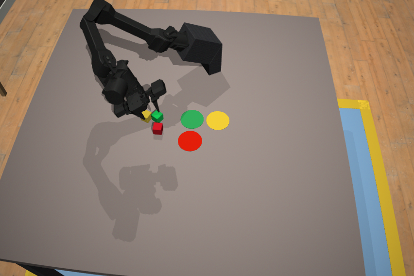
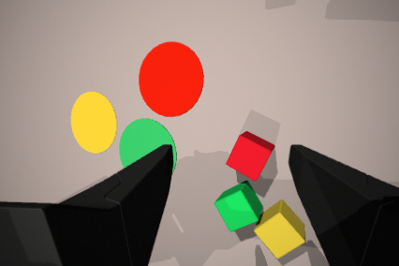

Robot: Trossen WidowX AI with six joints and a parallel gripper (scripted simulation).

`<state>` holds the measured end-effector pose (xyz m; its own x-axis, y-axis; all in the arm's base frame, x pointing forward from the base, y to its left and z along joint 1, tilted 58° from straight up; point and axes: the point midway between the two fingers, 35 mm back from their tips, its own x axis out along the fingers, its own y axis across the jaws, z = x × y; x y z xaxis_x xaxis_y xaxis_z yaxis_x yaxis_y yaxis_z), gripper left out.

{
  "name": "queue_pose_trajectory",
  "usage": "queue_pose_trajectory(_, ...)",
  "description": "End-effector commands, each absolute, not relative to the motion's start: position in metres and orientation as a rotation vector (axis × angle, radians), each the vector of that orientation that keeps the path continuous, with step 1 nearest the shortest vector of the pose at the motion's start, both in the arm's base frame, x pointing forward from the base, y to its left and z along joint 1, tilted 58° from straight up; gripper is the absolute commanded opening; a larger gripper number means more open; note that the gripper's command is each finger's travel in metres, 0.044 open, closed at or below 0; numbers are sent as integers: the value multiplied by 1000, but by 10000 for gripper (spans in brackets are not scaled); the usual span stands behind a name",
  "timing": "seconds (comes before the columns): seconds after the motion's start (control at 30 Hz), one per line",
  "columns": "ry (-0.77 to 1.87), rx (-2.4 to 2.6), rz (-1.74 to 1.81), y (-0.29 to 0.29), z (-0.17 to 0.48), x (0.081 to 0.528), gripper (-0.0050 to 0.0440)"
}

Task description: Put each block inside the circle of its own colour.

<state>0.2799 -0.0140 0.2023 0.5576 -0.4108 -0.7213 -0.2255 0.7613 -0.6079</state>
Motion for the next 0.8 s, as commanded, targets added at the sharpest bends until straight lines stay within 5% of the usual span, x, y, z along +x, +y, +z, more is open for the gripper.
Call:
queue_pose_trajectory(0.0, 1068, -666, -270, -16, 188, 276, 265)
queue_pose_trajectory(0.77, 967, -567, -738, -23, 168, 265, 265)
